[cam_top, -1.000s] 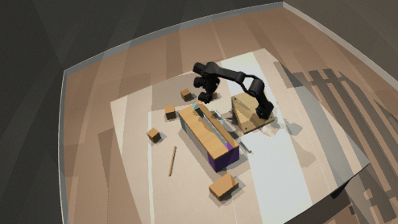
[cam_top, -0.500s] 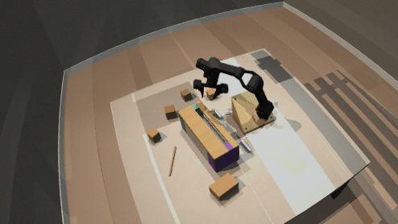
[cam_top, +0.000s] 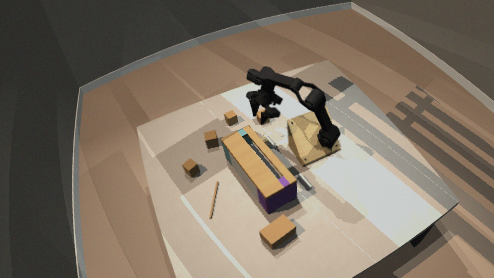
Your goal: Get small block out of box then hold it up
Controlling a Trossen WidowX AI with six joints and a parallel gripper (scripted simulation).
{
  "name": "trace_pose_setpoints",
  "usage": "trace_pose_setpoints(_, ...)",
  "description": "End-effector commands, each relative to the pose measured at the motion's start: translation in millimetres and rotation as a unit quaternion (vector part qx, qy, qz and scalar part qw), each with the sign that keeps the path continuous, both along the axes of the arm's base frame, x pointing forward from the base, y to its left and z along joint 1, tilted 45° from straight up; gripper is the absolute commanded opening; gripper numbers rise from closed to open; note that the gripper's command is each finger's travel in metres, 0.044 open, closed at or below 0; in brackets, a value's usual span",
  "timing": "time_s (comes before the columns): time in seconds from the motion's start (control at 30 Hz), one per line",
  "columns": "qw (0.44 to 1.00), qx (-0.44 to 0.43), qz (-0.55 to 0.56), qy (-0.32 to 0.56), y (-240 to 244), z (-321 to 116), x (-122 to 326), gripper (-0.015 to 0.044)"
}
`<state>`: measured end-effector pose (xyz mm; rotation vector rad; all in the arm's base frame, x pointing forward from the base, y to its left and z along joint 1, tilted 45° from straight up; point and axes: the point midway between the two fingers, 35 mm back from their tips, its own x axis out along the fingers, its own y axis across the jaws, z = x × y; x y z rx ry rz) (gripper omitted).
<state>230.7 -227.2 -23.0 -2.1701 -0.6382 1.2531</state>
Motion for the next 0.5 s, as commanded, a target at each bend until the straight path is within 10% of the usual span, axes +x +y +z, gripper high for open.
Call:
trace_pose_setpoints(0.0, 1.0, 0.012, -0.014, 0.01, -0.1, 0.2, 1.0, 0.0285)
trace_pose_setpoints(0.47, 1.0, 0.013, -0.014, 0.009, 65.6, -67.5, 6.6, 0.0285)
